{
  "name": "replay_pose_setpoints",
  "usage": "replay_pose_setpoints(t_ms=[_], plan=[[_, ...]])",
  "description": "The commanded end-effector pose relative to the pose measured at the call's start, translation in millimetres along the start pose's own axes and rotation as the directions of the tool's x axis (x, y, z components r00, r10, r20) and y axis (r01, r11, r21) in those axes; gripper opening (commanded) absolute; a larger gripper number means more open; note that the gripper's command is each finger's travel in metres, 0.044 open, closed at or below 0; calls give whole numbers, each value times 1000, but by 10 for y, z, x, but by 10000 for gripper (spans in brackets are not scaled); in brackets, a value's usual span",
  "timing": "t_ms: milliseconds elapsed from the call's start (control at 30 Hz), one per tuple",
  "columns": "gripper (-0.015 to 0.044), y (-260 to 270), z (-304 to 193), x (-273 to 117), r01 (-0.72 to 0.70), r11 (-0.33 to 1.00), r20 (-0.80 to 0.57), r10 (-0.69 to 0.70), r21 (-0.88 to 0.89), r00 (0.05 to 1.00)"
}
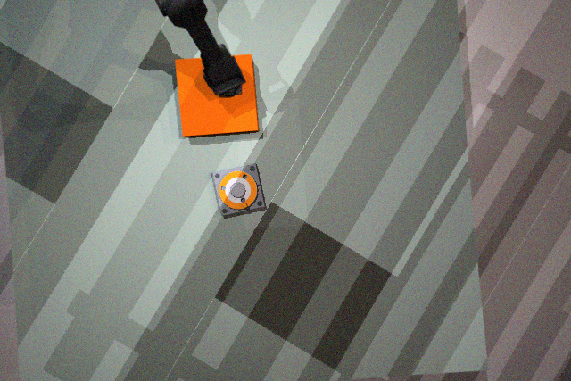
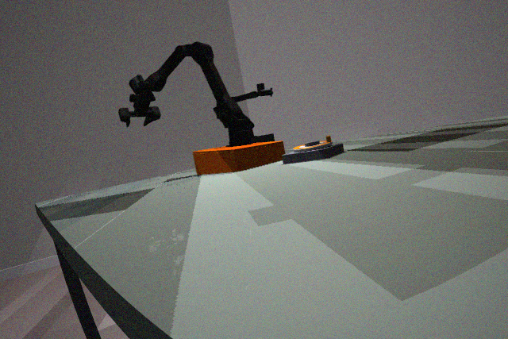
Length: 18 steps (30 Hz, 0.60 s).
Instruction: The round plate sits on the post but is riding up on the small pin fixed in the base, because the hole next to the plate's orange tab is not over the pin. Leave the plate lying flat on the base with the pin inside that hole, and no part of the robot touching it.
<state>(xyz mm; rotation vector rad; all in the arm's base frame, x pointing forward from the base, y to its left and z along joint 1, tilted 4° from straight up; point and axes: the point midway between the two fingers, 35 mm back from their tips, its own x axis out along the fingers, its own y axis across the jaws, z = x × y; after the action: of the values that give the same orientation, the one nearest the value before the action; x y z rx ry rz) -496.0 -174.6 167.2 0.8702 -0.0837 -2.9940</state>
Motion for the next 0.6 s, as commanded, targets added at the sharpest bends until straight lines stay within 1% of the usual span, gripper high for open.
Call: replay_pose_setpoints(t_ms=[0,67,133,233,300,367,467,567], plan=[[374,31,-28,-9,-5,1000,-6,5,-7,1000],[321,270,-252,-89,-48,997,-57,45,-58,997],[269,656,-464,-252,-125,984,-101,113,-126,988],[190,991,-636,-427,-196,964,-136,173,-182,976],[137,1122,-709,-506,-225,953,-151,196,-204,969],[85,1463,-924,-744,-303,915,-195,257,-264,946],[6,1793,-1170,-1031,-385,863,-244,317,-326,916],[0,1988,-1341,-1243,-437,823,-278,352,-362,894]])
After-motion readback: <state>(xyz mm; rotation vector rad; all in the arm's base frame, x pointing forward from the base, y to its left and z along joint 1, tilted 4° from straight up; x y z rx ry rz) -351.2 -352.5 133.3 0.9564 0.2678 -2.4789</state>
